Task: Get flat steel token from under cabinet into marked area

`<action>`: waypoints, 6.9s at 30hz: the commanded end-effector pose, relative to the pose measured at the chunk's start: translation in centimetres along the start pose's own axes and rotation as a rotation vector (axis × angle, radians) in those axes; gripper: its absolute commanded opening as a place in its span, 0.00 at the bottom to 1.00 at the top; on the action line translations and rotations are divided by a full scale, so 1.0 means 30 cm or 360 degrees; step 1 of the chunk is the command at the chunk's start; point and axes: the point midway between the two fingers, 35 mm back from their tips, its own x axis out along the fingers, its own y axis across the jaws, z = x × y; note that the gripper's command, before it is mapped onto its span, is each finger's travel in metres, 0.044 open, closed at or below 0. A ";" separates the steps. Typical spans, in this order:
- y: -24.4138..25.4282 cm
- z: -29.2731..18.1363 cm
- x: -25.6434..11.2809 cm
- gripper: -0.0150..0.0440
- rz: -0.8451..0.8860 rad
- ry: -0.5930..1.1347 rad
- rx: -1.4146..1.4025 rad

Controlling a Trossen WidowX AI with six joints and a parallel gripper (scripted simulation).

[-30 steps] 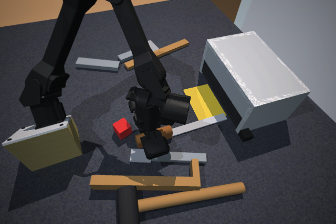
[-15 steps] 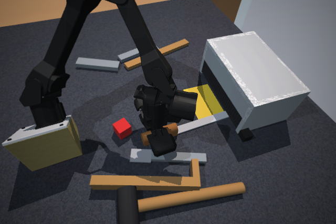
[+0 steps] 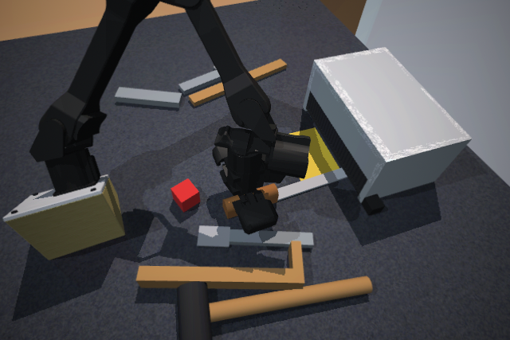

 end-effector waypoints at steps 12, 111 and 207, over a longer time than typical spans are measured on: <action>-0.001 0.068 -0.001 0.25 -0.0003 -0.0002 -0.0004; 0.006 0.399 -0.007 0.25 -0.0001 -0.0009 -0.0012; 0.135 0.426 0.001 0.25 0.0003 -0.0009 -0.0011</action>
